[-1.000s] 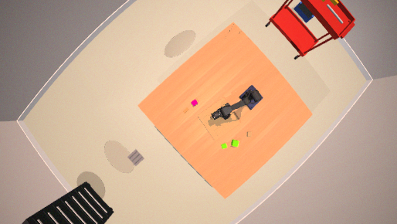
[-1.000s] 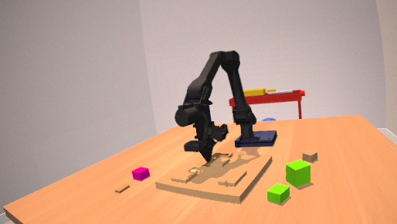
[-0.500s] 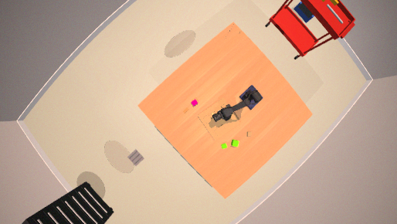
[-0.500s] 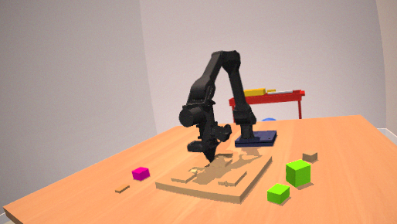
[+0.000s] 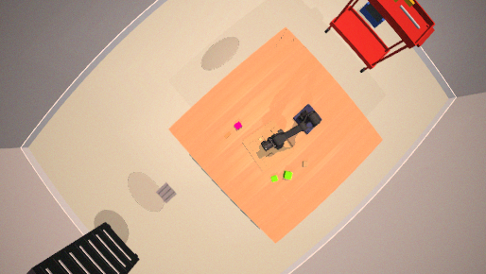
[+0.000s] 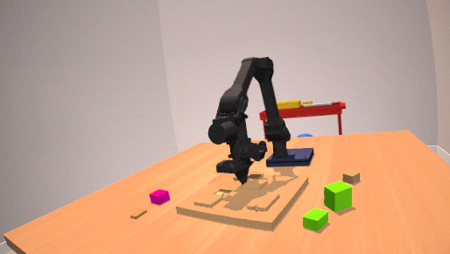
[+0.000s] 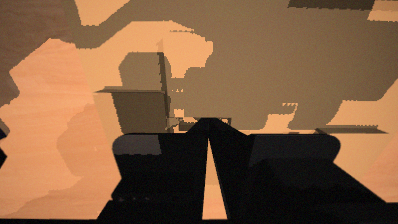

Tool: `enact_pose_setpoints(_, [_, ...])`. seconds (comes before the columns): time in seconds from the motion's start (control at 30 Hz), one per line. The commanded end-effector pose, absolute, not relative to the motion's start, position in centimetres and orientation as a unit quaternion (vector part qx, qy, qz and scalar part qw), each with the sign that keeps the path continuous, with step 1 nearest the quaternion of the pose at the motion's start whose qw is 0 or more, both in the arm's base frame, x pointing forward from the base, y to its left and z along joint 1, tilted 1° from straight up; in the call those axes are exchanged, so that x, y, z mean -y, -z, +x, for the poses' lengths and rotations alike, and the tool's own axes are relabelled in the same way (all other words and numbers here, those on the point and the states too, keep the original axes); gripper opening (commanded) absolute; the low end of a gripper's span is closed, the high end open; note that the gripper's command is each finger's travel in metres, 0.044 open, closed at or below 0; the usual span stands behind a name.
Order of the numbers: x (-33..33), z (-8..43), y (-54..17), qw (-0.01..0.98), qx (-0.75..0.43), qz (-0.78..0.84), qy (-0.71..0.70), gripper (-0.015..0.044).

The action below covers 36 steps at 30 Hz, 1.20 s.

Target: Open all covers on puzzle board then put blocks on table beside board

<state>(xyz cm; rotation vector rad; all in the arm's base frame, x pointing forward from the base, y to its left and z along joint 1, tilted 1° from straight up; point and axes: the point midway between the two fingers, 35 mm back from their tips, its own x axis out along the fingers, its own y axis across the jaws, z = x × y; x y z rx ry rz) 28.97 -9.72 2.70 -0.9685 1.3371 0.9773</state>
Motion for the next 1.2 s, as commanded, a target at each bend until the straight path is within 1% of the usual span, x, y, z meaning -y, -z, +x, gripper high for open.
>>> enact_pose_setpoints(0.0, [9.2,29.2,-2.7,0.575,-0.570,-0.413,-0.417,0.0000])
enact_pose_setpoints(1.17, [5.9,30.1,-2.7,0.576,-0.569,-0.413,-0.417,0.0000])
